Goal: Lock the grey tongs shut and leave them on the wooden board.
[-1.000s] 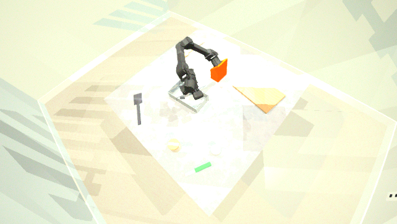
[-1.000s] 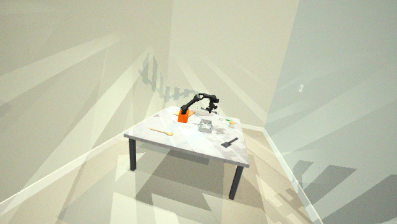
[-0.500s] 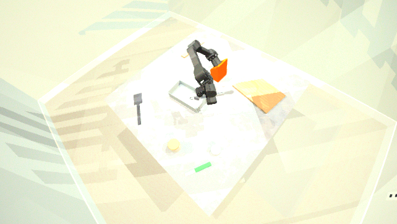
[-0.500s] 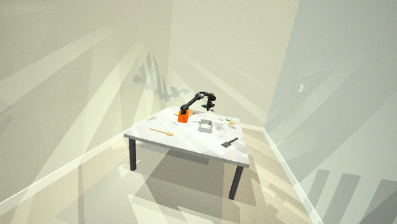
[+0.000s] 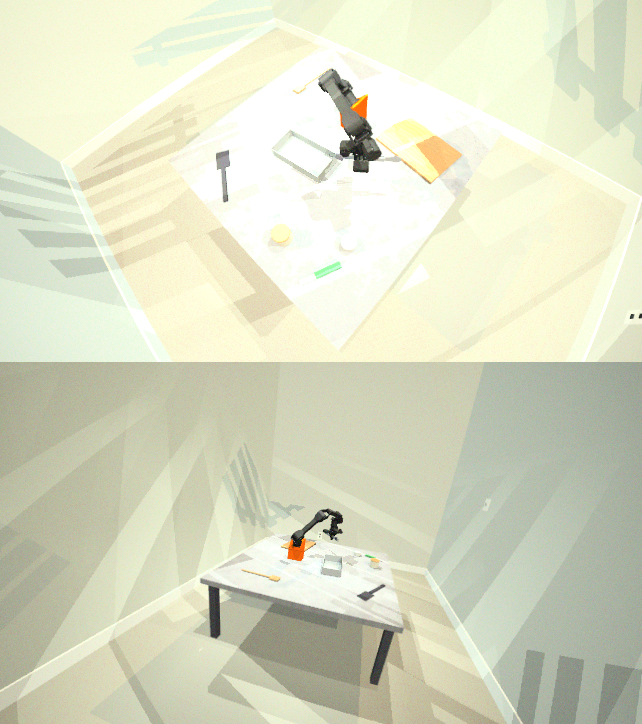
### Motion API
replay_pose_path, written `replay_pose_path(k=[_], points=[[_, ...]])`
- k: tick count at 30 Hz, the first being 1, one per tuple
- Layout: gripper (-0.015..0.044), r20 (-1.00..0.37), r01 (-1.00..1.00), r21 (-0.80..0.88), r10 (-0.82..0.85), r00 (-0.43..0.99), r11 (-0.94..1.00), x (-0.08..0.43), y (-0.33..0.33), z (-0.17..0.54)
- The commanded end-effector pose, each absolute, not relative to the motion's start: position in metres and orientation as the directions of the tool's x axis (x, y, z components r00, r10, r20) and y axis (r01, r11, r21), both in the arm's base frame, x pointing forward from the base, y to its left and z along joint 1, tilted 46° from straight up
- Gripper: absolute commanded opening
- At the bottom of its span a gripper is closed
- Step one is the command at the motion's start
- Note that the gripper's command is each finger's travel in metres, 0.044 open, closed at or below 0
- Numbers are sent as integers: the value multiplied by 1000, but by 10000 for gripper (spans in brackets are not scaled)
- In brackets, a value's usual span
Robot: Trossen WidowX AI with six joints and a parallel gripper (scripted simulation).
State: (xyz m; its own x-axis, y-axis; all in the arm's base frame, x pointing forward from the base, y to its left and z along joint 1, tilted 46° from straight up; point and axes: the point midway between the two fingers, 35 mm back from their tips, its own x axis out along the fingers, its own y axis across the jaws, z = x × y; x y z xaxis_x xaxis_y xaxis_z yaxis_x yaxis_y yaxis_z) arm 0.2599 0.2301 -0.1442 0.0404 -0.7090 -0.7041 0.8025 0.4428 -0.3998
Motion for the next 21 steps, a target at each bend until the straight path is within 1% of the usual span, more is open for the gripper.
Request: replay_pose_path(k=[1, 5, 8, 15, 21], points=[[-150, -707, 820, -380, -706, 41, 428, 259, 234, -145], [-150, -709, 797, -402, -704, 41, 451, 257, 235, -146], [-150, -711, 734, -454, -701, 42, 504, 251, 240, -148], [-150, -719, 519, -577, -693, 42, 630, 234, 252, -153], [-150, -725, 303, -646, -687, 42, 700, 220, 261, -157]])
